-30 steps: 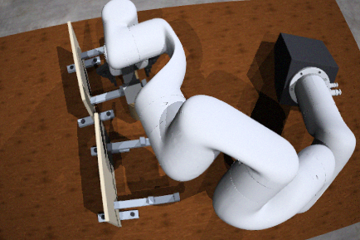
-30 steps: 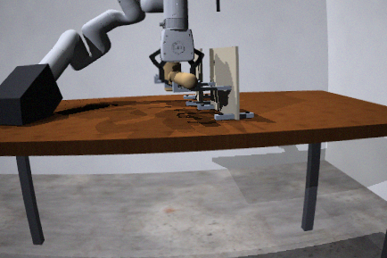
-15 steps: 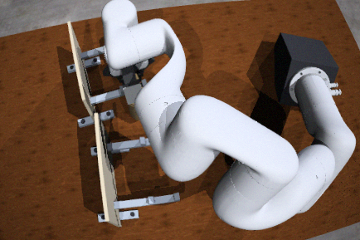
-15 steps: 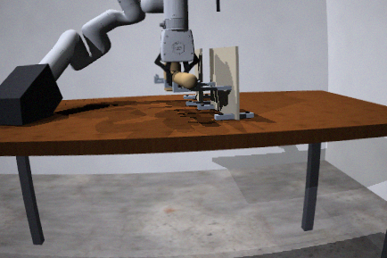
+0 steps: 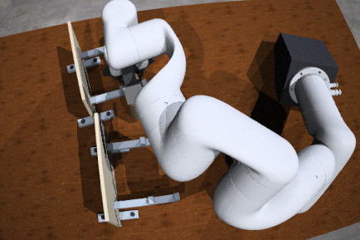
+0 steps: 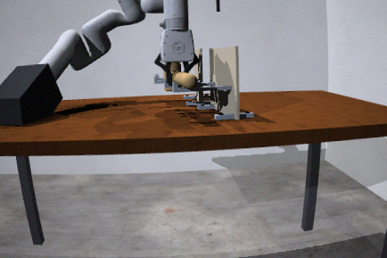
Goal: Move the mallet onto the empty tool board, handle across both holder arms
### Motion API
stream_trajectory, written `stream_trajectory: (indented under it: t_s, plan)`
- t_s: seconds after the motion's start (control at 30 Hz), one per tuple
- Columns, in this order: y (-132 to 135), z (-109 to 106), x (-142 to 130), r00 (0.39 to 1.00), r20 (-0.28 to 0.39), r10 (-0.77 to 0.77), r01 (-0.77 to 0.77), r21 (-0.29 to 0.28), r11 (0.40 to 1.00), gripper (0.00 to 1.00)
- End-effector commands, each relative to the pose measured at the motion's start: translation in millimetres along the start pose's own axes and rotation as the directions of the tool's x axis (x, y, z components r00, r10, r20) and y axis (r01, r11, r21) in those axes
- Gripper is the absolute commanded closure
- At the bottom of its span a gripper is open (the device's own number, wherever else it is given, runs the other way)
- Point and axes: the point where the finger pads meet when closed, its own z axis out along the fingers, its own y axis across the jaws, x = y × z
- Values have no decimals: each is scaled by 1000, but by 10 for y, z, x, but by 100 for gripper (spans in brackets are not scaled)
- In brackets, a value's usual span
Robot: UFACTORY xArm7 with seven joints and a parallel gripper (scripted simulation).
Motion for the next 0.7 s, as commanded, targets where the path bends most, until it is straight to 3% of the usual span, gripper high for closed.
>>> stream_trajectory:
  t_s: [0.0,0.17,0.2,0.27,0.4,0.5,0.67]
  plan:
    - [1,-24,-12,1000,4,1,-1,-2,1000,100]
    - [2,-36,-12,1000,4,1,-1,-3,1000,100]
    - [5,-103,-13,1000,4,0,0,-3,1000,100]
    - [4,-433,-11,1000,4,0,0,-3,1000,100]
    - [6,-519,-11,1000,4,0,0,-3,1000,100]
    - [1,-969,-8,1000,4,0,0,-3,1000,100]
    - [29,-1037,69,1000,5,1,-1,-3,1000,100]
